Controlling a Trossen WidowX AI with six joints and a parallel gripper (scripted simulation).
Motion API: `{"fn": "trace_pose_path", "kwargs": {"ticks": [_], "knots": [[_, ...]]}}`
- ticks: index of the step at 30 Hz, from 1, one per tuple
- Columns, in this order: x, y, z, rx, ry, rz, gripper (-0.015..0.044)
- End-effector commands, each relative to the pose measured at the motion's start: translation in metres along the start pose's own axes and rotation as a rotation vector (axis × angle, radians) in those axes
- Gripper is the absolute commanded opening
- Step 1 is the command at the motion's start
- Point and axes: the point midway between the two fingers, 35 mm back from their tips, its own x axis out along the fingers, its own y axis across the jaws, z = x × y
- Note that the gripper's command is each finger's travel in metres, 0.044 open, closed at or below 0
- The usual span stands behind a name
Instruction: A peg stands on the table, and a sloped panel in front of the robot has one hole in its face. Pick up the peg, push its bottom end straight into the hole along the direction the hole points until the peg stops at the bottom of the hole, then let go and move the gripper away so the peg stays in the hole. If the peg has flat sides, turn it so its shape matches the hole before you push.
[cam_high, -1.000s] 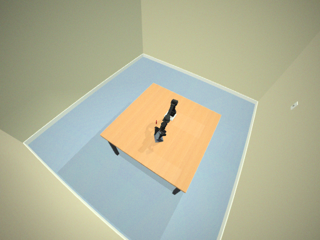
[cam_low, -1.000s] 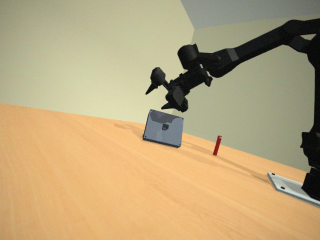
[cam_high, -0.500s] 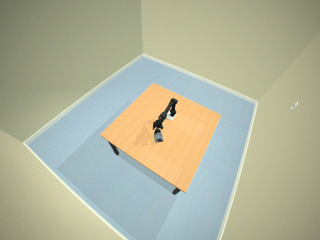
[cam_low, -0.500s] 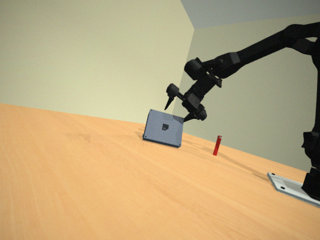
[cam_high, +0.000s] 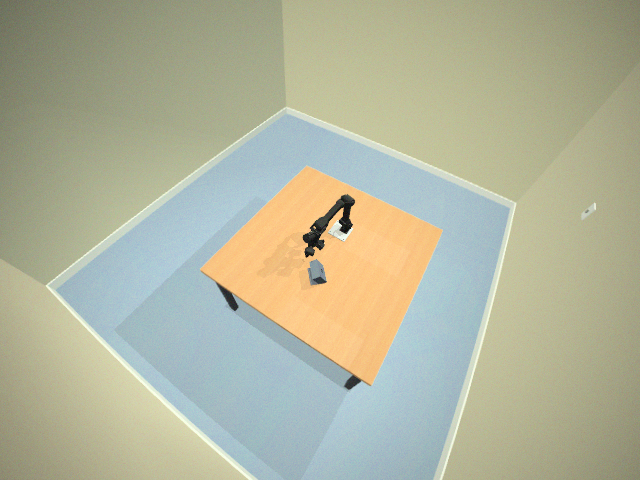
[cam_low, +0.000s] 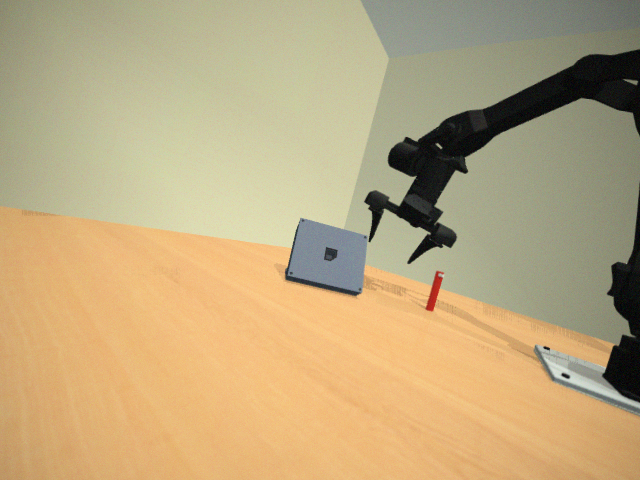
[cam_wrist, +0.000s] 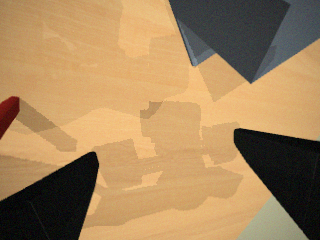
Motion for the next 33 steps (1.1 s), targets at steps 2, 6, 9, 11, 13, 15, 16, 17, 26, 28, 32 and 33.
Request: {"fn": "trace_pose_path", "kwargs": {"ticks": [2,6,9,11,13,15,16,17,26,28,32,33], "knots": [[-0.009,0.024,-0.004,0.109,-0.051,0.071,0.0440],[-0.015,0.044,-0.004,0.194,-0.093,0.137,0.0440],[-0.021,0.059,-0.004,0.260,-0.125,0.187,0.0440],[-0.025,0.068,-0.003,0.305,-0.145,0.220,0.0440],[-0.029,0.077,-0.002,0.349,-0.166,0.253,0.0440],[-0.034,0.086,-0.001,0.394,-0.186,0.286,0.0440],[-0.036,0.089,0.000,0.412,-0.195,0.299,0.0440],[-0.037,0.091,0.000,0.423,-0.199,0.307,0.0440],[-0.032,0.093,0.001,0.427,-0.201,0.309,0.0440],[-0.029,0.094,0.002,0.427,-0.201,0.309,0.0440],[-0.023,0.095,0.003,0.427,-0.201,0.309,0.0440],[-0.021,0.095,0.004,0.427,-0.201,0.309,0.0440]]}}
